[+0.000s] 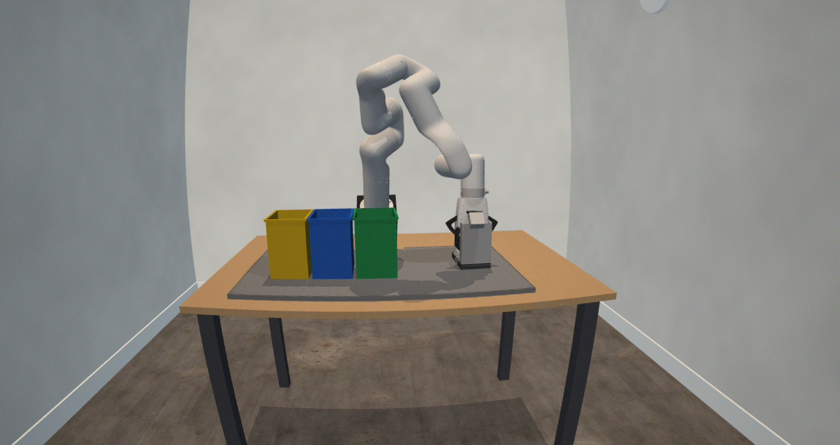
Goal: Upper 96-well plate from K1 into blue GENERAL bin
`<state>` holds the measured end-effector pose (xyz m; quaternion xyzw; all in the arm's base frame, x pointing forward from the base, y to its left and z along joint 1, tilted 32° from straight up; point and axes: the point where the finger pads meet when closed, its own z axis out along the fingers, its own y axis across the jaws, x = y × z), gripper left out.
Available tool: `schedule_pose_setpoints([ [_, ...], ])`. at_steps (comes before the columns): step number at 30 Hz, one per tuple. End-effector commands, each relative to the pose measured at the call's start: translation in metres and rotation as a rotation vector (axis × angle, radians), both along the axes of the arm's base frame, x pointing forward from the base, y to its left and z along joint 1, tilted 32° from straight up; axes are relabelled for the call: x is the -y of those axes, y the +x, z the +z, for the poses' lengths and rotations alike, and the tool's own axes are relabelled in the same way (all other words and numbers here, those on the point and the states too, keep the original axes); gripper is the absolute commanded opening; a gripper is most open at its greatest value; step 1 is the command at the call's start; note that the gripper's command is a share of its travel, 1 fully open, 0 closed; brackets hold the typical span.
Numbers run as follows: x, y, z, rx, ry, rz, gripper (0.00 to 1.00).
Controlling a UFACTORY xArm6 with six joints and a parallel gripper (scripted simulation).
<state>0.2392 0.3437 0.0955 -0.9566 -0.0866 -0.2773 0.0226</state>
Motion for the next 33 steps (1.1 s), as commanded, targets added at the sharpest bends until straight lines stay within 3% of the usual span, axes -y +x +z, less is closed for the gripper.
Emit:
schedule_pose_setpoints([
  [1, -0.001, -0.002, 0.004, 0.001, 0.003, 0.001, 0.0],
  [17, 0.0, -0.004, 0.007, 0.001, 0.003, 0.001, 0.0],
  [33, 0.002, -0.016, 0.027, 0.001, 0.003, 0.001, 0.0],
])
